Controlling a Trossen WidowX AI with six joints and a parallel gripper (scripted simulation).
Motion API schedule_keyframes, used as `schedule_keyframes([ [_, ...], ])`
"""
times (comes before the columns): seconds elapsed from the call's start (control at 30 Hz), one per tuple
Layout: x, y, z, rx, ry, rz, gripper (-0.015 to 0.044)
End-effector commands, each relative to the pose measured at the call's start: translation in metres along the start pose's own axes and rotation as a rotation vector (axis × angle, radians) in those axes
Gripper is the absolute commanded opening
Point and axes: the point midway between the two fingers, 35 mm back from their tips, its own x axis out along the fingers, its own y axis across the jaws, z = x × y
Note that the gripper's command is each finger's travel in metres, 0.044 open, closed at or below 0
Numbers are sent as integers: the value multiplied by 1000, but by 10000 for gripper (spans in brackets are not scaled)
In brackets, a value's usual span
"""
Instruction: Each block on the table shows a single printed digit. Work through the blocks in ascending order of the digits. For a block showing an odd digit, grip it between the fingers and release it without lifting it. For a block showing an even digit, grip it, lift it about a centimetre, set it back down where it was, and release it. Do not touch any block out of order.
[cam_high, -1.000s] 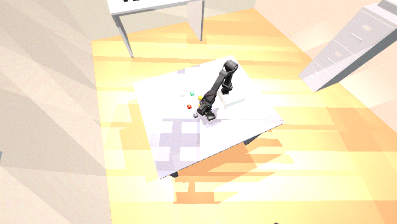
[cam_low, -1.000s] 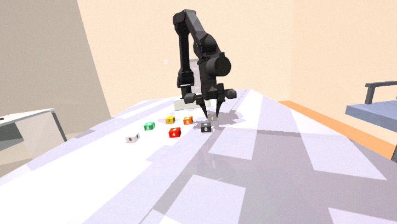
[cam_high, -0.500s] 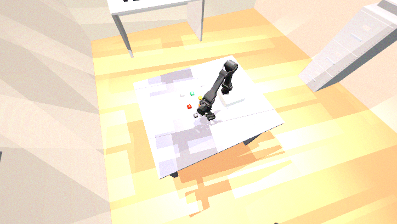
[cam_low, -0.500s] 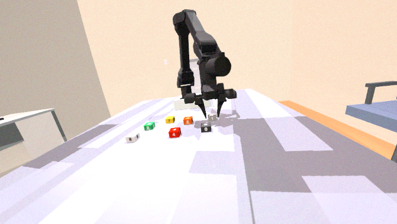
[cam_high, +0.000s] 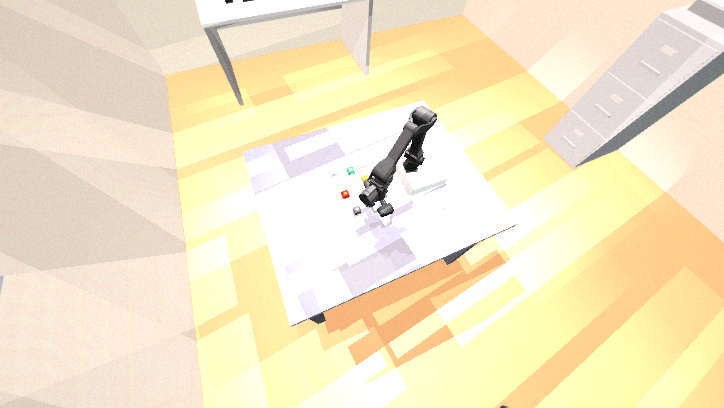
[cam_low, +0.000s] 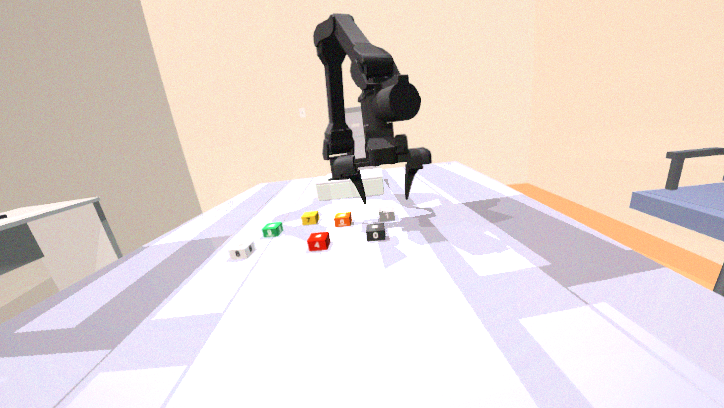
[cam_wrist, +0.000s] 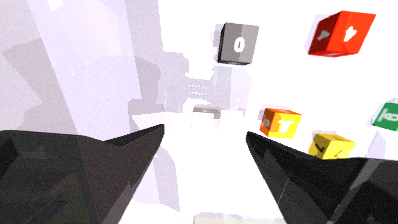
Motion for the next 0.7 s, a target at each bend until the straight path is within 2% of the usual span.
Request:
schedule_keyframes([
  [0.0, -10, 0, 0, 4, -2, 2, 374],
  [0.2, -86, 0, 0, 4, -2, 2, 216],
  [0.33, -89, 0, 0, 4, -2, 2, 120],
  [0.67, -89, -3, 4, 6, -2, 3, 120],
])
